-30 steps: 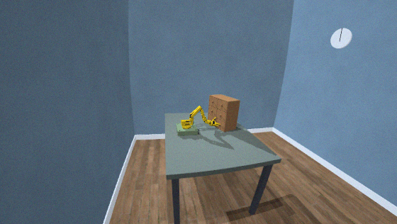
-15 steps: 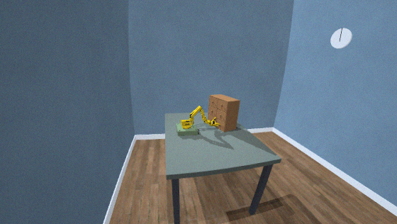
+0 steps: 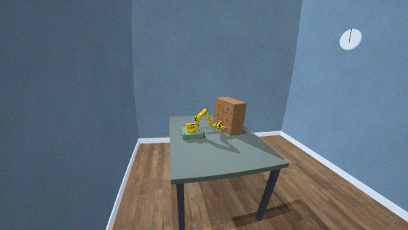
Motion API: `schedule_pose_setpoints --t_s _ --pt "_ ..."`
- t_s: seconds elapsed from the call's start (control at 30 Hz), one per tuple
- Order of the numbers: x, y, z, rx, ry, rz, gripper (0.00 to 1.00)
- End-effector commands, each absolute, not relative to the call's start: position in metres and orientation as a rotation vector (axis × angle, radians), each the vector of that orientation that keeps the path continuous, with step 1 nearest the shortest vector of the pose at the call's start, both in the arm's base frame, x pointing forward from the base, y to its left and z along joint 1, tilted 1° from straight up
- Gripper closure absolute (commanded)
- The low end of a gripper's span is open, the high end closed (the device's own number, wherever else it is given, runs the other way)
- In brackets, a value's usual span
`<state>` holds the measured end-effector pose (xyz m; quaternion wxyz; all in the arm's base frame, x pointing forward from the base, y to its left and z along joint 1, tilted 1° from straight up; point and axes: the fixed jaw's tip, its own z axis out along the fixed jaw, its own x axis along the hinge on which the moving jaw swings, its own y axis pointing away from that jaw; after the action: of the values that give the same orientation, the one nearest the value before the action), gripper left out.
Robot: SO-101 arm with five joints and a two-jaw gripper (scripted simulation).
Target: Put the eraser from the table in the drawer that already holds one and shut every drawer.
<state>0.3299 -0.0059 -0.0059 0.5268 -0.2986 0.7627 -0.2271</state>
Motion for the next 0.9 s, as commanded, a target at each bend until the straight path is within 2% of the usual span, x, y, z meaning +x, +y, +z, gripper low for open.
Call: schedule_pose_setpoints --t_s 0.0,0.87 --pt "0.3322 -0.0033 -0.0004 -0.723 1.804 -0.547 0.79" --pt "0.3333 -0.0034 0.0033 -0.723 1.805 -0.547 0.79"
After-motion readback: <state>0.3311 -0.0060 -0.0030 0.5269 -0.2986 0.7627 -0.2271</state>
